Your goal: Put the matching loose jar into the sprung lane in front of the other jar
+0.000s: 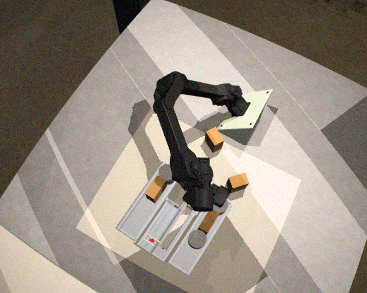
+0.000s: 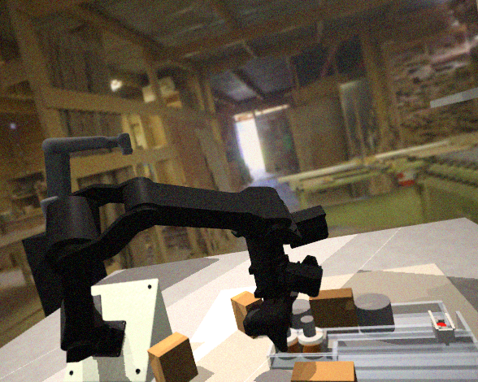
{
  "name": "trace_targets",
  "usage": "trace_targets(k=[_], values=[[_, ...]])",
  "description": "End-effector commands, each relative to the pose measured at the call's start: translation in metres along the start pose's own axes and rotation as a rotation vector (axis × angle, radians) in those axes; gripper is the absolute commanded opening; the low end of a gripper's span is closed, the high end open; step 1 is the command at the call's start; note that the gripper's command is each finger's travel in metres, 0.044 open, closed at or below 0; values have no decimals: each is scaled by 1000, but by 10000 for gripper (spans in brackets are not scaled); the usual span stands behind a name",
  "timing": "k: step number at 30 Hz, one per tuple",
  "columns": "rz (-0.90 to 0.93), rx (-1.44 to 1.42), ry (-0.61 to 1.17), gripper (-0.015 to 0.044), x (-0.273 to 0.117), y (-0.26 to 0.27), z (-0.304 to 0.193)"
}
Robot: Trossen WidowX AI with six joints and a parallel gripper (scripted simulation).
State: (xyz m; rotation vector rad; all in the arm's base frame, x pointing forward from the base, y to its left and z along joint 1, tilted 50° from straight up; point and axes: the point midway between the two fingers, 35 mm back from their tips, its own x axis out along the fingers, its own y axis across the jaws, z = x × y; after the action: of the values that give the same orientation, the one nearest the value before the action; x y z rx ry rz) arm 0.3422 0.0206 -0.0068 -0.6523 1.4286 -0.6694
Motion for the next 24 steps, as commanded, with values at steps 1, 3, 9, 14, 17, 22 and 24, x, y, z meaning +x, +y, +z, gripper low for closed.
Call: trace_targets(k=[1,3,9,14,17,22,24], values=[[-7,5,-10,0,0,-1,1],[-7,4,-10,0,0,-1,1],[-7,4,-10,0,0,-1,0],[-7,4,-10,0,0,-1,-1],[-7,4,-10,0,0,-1,-1],[-7,4,-10,0,0,-1,-2],[-7,4,-10,0,0,-1,-3]])
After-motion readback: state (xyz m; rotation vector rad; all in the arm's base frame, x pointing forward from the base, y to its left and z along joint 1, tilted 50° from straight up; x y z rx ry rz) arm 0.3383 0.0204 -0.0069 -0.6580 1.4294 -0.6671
